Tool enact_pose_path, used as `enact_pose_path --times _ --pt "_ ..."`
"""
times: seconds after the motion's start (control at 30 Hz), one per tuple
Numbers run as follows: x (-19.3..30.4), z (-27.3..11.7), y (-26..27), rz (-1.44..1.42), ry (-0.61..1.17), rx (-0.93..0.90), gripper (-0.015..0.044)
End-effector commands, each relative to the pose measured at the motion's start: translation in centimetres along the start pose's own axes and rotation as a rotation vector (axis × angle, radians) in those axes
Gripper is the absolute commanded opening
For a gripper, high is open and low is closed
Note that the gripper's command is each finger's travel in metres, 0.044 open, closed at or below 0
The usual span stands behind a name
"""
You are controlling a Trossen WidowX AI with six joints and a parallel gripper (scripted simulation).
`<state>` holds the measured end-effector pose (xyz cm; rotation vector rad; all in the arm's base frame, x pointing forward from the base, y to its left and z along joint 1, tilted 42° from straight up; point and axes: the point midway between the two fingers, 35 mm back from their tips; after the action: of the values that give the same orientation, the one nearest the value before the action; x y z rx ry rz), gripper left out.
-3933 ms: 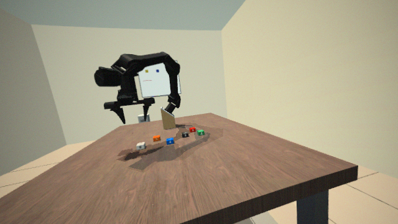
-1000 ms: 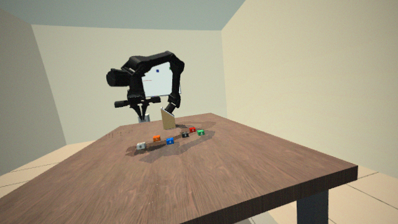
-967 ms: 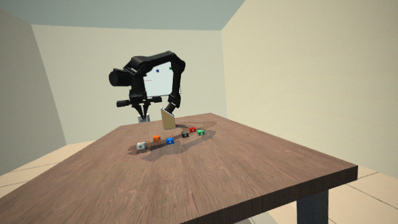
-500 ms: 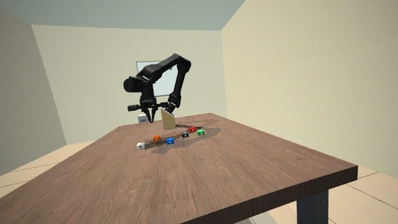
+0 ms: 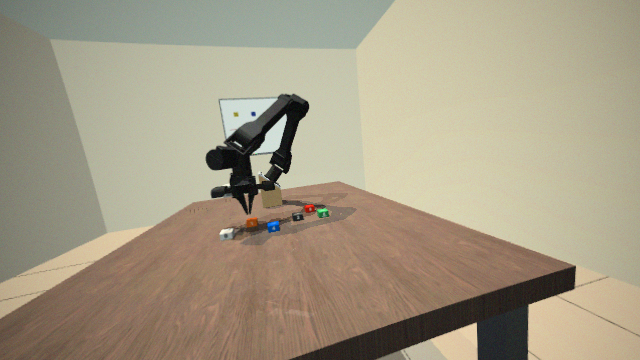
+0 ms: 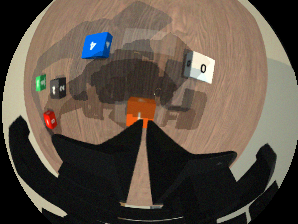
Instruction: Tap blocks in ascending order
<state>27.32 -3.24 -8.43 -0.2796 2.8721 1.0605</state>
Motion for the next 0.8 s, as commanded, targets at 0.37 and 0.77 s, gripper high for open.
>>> enact_pose_path --times 0.37,0.77 --pt "0.4 2.5 0.2 0.01 0.005 -0.011 0.002" --pt "0.3 -0.6 0.1 0.01 0.006 -0.01 0.002"
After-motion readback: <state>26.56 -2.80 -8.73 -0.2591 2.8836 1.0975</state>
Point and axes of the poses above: the point midway between the two fingers, 35 mm back from their tips, its own z axis out along the fingers, its own y axis across the jaws, x = y × z, and after that the axes turned 10 degrees about -z, right-handed
